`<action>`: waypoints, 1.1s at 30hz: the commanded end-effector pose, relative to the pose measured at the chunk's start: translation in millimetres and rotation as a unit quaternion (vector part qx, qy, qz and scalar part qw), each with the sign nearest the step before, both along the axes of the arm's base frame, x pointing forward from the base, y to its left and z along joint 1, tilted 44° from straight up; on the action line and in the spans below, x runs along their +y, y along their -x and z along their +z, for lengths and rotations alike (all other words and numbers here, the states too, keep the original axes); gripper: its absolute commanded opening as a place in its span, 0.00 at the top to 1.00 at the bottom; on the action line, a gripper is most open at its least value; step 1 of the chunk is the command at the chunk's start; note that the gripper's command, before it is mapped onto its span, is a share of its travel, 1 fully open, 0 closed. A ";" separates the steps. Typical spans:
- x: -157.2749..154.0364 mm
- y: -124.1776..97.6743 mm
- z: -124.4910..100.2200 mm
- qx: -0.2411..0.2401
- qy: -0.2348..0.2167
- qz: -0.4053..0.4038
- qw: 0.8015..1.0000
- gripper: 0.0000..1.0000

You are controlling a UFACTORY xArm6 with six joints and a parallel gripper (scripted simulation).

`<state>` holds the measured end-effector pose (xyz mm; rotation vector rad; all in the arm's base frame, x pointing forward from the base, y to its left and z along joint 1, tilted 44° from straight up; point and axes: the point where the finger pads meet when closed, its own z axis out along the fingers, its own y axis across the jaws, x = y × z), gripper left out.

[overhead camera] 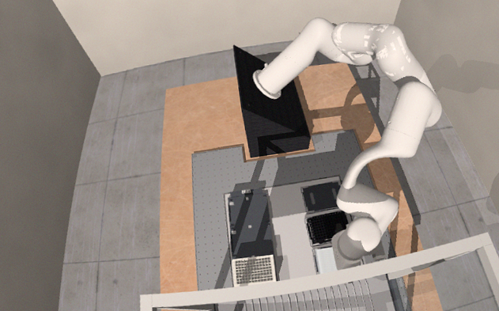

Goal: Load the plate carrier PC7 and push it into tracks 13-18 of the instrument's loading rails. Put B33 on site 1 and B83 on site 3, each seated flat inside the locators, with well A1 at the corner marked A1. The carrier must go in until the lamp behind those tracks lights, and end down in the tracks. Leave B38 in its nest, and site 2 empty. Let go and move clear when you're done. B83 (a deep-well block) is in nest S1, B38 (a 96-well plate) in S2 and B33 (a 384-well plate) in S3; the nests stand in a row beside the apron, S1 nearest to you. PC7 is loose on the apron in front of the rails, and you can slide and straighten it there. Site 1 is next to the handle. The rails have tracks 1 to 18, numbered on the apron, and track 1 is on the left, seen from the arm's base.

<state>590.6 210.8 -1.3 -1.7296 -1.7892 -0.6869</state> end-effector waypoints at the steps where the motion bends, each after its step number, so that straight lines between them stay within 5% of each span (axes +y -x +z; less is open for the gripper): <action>1: 4.4 -1.5 -3.9 -0.002 0.000 -0.001 1.000 0.00; 33: 13.8 -1.0 -13.5 -0.002 0.000 -0.001 1.000 0.00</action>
